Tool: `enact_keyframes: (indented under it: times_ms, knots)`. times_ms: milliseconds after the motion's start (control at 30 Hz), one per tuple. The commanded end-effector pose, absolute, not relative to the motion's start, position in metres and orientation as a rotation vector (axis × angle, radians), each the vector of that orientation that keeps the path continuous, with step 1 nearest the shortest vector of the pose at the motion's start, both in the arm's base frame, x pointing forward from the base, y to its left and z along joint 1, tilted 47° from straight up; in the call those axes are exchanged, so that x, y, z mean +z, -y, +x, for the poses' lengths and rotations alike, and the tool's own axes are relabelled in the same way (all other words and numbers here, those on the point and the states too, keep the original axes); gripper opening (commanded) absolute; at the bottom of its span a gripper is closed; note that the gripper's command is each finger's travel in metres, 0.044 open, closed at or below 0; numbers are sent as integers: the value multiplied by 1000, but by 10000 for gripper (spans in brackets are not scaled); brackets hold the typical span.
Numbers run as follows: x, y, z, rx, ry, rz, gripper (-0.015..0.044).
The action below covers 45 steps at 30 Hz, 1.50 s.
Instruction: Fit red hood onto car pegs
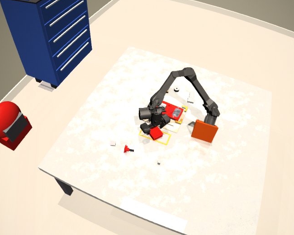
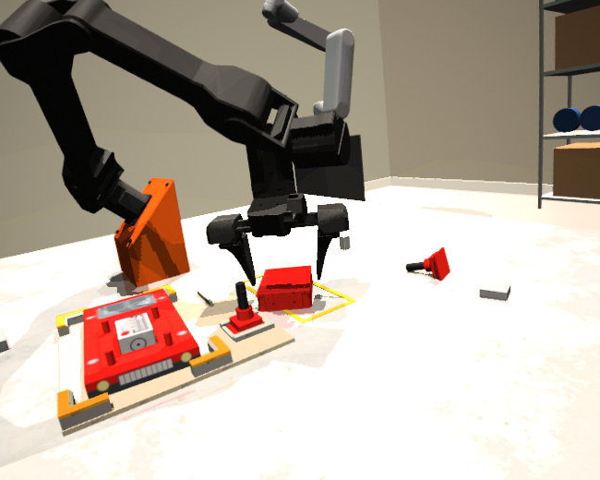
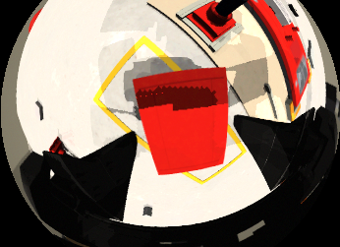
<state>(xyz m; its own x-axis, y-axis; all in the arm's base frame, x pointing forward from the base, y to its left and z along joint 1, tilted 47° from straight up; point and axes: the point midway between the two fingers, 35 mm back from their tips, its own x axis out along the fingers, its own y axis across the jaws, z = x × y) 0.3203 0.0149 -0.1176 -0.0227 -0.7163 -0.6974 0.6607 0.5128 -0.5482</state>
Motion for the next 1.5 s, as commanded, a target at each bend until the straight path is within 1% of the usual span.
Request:
enact_keyframes:
  times_ms: [0, 600, 700, 1033, 1400, 1467]
  knots:
    - [-121, -13, 319, -1098, -1157, -71, 440]
    - [-127, -6, 319, -1098, -1156, -72, 440]
    - [-124, -8, 320, -1099, -1154, -60, 361]
    - [-124, -8, 320, -1099, -1154, -60, 295]
    - [-117, -16, 320, -1098, -1155, -61, 6]
    - [-115, -18, 320, -1098, -1155, -60, 0]
